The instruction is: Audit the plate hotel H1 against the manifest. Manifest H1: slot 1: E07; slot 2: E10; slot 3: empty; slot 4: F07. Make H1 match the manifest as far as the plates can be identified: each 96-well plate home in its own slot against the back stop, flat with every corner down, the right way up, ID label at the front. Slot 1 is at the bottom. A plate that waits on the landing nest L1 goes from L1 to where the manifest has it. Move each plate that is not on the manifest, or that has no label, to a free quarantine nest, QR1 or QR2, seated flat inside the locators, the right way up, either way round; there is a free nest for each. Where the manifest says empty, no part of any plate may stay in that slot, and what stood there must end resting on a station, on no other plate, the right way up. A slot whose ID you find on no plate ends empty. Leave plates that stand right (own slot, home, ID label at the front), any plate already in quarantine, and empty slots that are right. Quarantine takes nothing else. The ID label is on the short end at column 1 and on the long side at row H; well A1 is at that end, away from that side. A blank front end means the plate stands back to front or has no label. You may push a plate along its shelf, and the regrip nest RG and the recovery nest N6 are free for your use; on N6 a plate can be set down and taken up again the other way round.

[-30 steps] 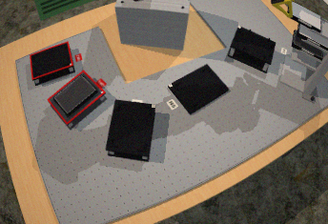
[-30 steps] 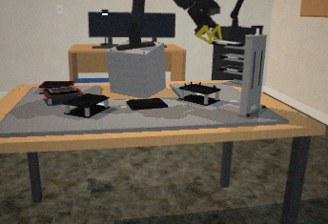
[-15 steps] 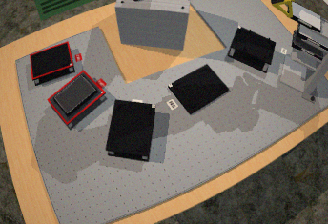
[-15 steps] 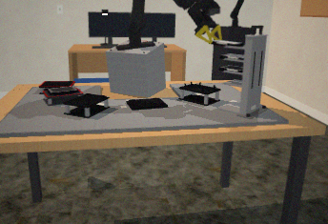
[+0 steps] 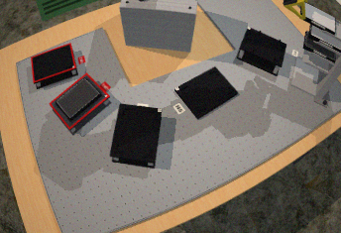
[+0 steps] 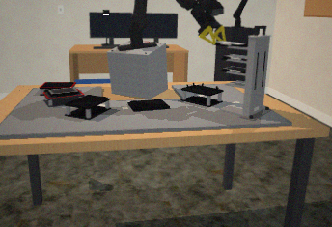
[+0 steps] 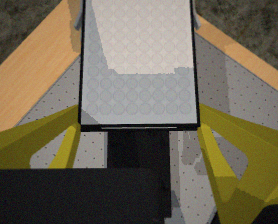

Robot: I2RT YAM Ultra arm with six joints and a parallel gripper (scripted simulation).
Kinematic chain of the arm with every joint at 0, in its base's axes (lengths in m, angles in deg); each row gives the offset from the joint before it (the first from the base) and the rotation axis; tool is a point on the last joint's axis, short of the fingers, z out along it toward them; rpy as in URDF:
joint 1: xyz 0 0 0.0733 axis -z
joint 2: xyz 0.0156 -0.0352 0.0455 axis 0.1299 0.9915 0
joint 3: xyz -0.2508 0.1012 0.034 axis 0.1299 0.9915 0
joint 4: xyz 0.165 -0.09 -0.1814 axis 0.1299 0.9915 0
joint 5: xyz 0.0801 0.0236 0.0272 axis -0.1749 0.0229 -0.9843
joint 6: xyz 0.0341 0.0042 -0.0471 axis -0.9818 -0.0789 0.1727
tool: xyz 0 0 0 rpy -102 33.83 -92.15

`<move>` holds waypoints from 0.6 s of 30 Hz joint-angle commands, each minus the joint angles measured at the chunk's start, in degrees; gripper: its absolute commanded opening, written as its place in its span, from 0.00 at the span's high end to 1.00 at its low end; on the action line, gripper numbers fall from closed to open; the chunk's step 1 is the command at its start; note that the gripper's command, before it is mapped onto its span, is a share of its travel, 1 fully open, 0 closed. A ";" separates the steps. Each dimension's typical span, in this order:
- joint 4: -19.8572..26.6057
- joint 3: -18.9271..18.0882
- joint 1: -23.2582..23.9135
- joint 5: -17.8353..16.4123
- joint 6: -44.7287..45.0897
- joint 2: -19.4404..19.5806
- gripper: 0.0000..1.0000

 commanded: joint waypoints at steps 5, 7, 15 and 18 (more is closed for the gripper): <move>-1.70 -2.60 0.47 -0.39 0.76 1.28 0.14; -1.81 -2.80 0.51 -0.40 0.82 1.63 0.14; -2.12 -3.44 0.77 -0.53 0.99 2.17 0.14; -2.28 -3.74 0.81 -0.55 1.07 2.94 0.14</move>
